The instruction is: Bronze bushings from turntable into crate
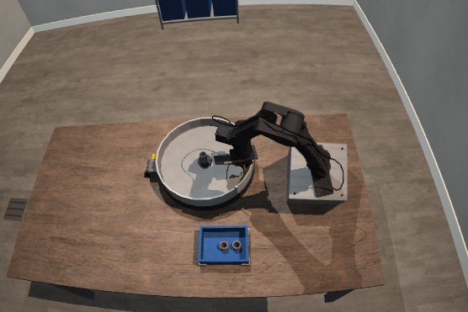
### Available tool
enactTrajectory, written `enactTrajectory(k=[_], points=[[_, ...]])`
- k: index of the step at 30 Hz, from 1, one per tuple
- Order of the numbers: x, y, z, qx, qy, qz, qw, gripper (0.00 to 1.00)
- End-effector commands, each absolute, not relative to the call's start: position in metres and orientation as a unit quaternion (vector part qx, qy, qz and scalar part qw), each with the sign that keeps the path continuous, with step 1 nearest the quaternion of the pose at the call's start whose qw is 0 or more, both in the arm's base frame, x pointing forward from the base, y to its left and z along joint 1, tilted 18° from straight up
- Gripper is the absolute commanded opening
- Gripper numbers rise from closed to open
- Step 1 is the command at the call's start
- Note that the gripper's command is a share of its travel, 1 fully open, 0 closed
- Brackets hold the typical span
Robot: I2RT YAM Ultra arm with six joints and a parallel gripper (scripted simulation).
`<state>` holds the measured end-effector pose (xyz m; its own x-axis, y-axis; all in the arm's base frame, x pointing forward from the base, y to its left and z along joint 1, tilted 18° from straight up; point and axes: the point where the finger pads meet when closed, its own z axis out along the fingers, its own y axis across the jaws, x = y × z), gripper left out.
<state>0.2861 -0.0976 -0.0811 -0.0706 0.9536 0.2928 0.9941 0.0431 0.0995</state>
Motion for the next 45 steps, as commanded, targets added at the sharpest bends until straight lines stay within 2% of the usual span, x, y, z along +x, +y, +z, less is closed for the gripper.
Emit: enactTrajectory(k=[1, 45], points=[[0.2916, -0.0972, -0.0807, -0.678, -0.718, -0.138, 0.076, 0.13], [0.2913, -0.1008, -0.0797, -0.68, -0.716, -0.138, 0.075, 0.13]])
